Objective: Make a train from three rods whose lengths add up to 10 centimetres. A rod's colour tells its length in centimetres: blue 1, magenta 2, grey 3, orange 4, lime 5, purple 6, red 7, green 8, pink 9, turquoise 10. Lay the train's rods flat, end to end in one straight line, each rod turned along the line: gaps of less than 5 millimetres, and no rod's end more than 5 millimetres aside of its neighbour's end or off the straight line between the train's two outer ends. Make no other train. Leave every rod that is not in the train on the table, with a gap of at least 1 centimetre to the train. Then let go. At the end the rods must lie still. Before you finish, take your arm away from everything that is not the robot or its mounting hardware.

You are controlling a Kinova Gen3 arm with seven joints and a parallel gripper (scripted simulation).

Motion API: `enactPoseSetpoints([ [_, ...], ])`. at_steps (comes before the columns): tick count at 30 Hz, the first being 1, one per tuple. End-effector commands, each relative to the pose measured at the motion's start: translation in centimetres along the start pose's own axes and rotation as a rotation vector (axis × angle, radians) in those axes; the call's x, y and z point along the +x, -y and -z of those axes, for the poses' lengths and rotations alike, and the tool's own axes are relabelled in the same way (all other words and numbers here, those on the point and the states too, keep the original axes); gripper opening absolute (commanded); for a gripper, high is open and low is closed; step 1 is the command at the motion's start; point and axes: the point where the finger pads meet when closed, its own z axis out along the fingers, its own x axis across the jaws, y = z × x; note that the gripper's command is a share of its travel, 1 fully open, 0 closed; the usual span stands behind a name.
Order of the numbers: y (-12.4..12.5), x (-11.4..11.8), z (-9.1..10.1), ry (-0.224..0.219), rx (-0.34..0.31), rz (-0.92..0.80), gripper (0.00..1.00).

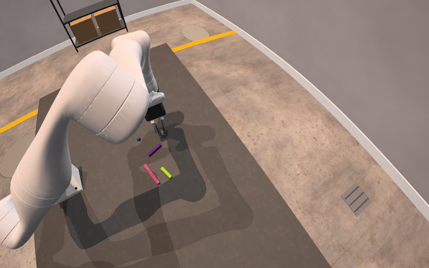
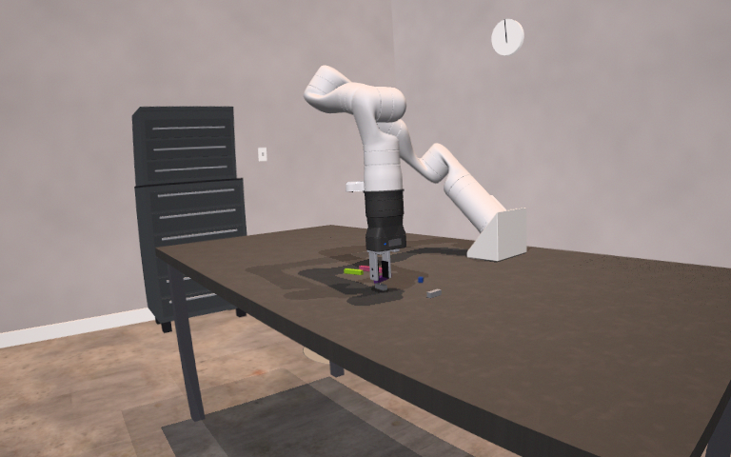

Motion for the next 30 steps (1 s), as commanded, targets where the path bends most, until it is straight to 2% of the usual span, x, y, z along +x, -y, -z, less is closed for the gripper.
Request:
enactPoseSetpoints([
  [1, -0.1, -0.2, -0.2, 0.003, -0.002, -0.002, 0.54],
  [30, 0.0, -0.1, -1.9, 0.001, -0.001, 0.000, 0.54],
])
